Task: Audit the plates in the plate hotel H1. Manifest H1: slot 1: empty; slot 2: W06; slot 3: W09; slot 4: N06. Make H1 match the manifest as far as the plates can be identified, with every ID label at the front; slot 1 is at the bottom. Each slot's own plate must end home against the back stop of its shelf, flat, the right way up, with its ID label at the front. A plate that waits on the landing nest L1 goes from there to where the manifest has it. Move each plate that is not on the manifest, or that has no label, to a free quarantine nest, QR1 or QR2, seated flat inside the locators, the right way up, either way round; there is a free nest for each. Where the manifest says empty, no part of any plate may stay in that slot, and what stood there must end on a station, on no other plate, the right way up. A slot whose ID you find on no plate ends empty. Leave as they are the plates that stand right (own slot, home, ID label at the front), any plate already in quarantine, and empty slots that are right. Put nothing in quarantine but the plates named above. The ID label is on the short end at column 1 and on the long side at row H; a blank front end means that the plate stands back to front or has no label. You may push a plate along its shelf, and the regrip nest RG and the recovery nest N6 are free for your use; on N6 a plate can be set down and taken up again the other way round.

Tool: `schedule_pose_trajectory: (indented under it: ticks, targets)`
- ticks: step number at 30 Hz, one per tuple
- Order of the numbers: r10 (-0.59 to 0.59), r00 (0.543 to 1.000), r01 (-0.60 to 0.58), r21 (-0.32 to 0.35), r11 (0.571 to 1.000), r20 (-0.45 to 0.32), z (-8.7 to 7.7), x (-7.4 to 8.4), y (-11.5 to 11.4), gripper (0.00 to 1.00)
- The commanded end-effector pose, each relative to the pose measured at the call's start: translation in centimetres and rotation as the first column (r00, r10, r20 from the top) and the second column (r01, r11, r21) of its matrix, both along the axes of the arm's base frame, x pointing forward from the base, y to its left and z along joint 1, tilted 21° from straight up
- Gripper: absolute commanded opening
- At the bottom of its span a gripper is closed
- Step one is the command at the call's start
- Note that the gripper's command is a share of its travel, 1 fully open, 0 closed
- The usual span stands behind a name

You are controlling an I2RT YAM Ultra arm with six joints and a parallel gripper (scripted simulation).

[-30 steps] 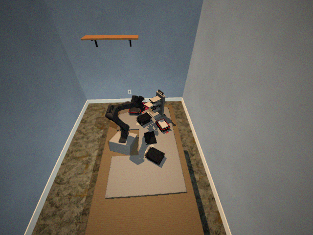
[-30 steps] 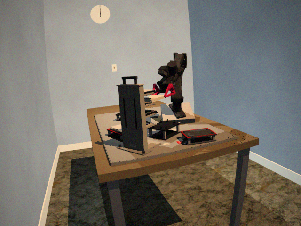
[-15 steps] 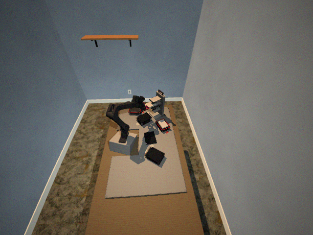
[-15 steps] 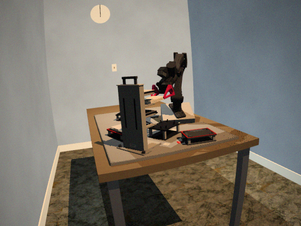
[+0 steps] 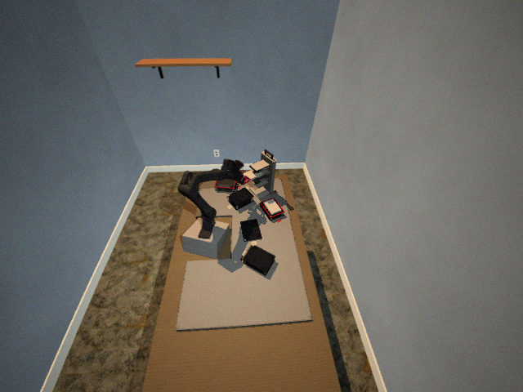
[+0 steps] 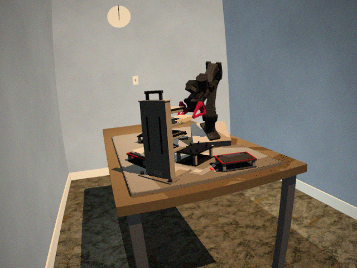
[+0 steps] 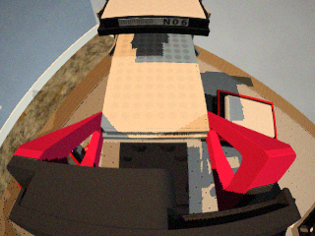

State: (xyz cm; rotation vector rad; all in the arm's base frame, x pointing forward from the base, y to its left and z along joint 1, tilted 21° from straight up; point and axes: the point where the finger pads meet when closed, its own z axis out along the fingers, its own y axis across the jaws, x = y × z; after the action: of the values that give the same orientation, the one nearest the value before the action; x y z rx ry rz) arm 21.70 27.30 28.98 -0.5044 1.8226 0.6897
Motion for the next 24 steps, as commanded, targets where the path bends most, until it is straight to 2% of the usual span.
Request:
schedule_pose_trajectory:
  ticks: [1, 2, 3, 5, 18, 19, 20, 23, 24]
  targets:
    - [-0.011, 0.999, 0.010, 0.045, 0.999, 0.035, 2.3, 0.6, 0.1, 0.86]
    - [-0.017, 0.998, 0.013, 0.076, 0.997, 0.054, 3.5, 0.3, -0.5, 0.86]
    - [-0.015, 0.998, 0.011, 0.075, 0.997, 0.053, 3.4, 0.4, -0.4, 0.86]
    - [-0.011, 0.999, 0.009, 0.045, 0.999, 0.035, 2.3, 0.8, 0.3, 0.86]
    - [-0.012, 0.999, 0.010, 0.047, 0.999, 0.036, 2.3, 1.4, 0.7, 0.86]
    - [-0.015, 0.999, 0.012, 0.066, 0.998, 0.049, 3.1, 1.2, 0.4, 0.86]
    - [-0.013, 0.999, 0.011, 0.054, 0.998, 0.041, 2.6, 1.4, 0.7, 0.86]
    - [-0.014, 0.999, 0.012, 0.053, 0.999, 0.040, 2.6, 1.4, 0.7, 0.86]
    - [-0.005, 1.000, 0.004, 0.034, 0.999, 0.024, 1.5, 1.0, 0.7, 0.86]
